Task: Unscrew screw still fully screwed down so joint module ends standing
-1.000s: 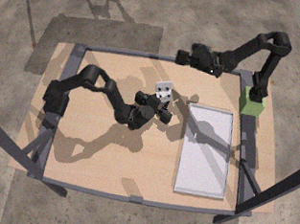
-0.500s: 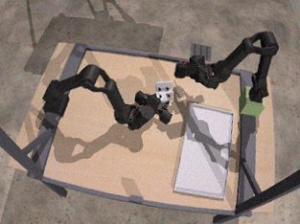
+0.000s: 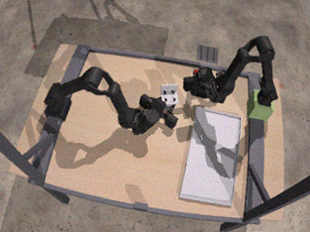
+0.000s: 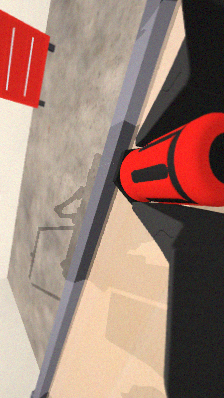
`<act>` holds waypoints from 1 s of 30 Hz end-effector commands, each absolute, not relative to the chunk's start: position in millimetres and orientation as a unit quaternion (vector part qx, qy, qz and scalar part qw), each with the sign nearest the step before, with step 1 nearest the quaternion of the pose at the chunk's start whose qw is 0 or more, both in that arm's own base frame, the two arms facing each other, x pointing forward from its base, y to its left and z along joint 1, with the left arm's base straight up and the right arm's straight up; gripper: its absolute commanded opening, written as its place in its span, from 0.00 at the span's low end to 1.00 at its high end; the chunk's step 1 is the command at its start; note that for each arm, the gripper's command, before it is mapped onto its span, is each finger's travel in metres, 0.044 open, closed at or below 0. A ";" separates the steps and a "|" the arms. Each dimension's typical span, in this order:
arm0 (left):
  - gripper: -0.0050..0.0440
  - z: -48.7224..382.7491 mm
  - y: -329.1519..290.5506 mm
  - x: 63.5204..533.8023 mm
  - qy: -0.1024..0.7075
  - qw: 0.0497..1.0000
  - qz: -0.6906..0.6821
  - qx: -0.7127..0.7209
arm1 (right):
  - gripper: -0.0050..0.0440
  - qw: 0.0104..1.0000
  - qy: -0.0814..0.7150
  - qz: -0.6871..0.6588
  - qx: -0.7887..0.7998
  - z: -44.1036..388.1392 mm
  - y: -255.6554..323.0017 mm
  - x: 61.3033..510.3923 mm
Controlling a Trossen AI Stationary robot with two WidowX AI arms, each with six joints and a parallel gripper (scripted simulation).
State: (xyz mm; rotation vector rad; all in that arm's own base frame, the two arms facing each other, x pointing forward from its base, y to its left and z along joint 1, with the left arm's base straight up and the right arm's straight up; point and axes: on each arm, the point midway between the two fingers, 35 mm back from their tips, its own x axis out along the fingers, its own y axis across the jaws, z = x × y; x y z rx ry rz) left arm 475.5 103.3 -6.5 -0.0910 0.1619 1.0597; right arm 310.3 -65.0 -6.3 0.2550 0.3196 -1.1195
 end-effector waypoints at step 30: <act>0.60 4.2 104.9 479.8 0.065 0.859 0.505 -0.051 | 0.37 0.827 0.136 -0.536 0.099 -17.4 -61.8 311.3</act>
